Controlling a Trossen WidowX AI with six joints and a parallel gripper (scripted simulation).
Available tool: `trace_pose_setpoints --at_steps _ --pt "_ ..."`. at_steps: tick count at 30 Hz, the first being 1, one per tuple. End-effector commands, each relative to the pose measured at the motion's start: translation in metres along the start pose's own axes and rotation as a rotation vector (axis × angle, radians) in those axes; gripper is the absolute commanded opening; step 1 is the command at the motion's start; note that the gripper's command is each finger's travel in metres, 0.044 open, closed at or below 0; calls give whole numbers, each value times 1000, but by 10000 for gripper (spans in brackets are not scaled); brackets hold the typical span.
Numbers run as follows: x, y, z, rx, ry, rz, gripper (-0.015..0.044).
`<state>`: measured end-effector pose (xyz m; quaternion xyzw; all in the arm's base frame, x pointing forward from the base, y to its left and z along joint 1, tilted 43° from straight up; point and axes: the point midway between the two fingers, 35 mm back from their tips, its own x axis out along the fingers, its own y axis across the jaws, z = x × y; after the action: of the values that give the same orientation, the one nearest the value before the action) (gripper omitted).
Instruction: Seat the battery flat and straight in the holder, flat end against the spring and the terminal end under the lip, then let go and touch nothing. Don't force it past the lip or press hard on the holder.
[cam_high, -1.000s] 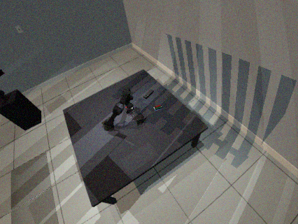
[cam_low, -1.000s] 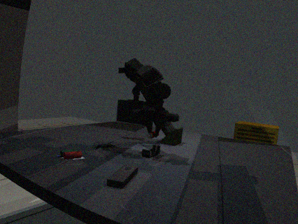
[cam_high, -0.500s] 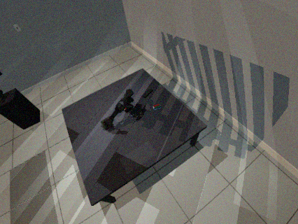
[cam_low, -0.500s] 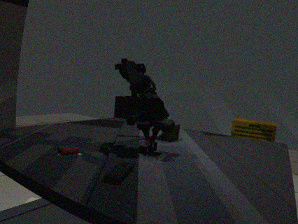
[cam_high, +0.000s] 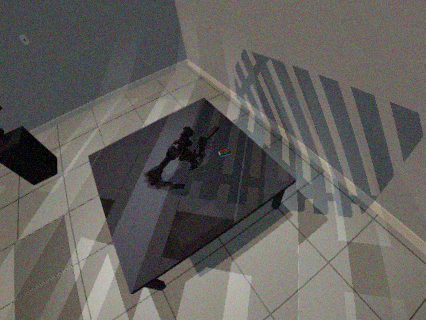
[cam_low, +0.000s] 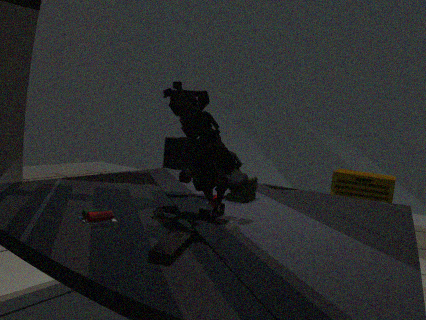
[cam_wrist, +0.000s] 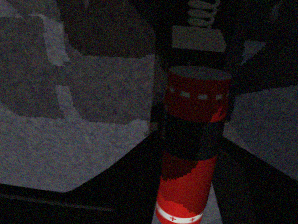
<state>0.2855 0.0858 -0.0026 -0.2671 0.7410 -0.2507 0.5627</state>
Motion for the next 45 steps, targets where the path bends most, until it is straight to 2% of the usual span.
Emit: trace_pose_setpoints --at_steps 1,19,45 --pt "1 1 2 6 27 3 75" --pt "6 0 9 8 156 3 75" --pt "3 0 25 8 143 9 75"
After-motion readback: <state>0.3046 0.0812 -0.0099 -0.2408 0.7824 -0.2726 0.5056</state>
